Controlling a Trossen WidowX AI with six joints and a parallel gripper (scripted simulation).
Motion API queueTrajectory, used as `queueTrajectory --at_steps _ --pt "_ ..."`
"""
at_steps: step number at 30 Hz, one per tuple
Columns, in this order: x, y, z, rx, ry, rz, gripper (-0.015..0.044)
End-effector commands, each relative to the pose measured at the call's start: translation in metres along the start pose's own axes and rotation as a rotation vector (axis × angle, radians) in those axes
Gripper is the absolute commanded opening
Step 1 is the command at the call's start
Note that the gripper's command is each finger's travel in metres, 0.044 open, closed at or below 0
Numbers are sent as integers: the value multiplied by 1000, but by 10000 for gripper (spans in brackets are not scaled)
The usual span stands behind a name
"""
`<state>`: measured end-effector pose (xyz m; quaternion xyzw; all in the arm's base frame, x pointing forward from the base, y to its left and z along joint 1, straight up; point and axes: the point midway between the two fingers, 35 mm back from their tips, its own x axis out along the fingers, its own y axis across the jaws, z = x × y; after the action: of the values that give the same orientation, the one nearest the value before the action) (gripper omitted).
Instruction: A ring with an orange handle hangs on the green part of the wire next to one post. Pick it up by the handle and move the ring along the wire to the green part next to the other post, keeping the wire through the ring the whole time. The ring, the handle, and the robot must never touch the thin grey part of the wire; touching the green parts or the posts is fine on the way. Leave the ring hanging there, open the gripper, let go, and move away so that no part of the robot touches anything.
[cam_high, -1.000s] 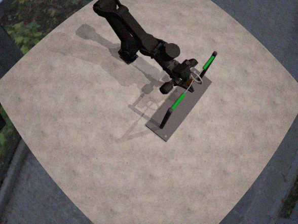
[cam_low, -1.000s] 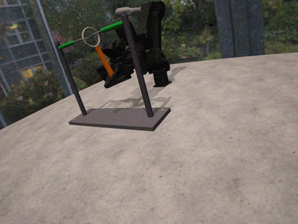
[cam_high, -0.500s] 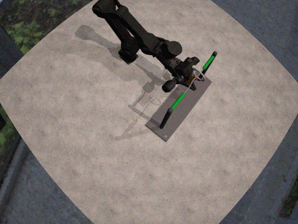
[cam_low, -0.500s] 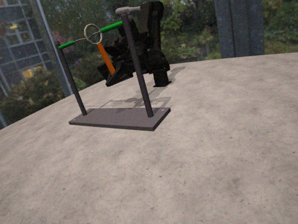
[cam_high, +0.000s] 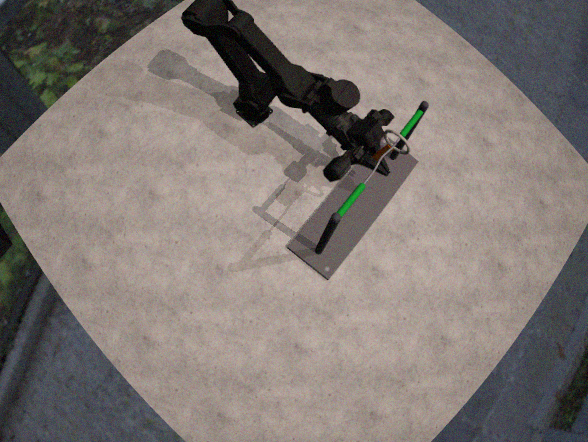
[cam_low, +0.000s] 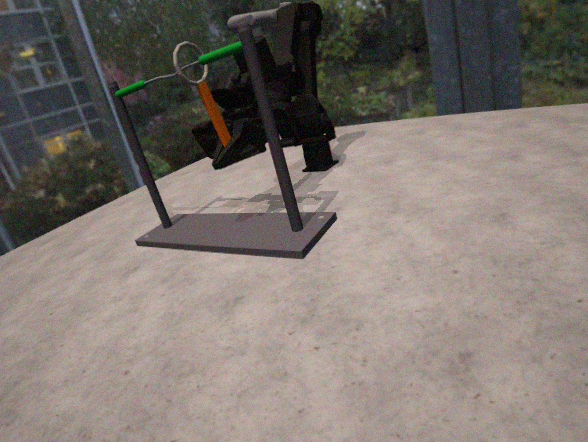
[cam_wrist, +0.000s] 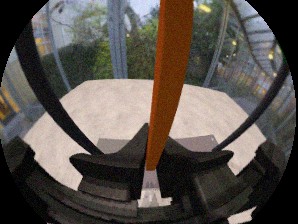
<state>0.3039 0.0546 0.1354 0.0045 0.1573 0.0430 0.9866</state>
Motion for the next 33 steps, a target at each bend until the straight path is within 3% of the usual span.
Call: queueTrajectory --at_steps 1,33 --pt "0 4 -1 -15 2 10 -150" --pt "0 34 -2 -23 -4 19 -150"
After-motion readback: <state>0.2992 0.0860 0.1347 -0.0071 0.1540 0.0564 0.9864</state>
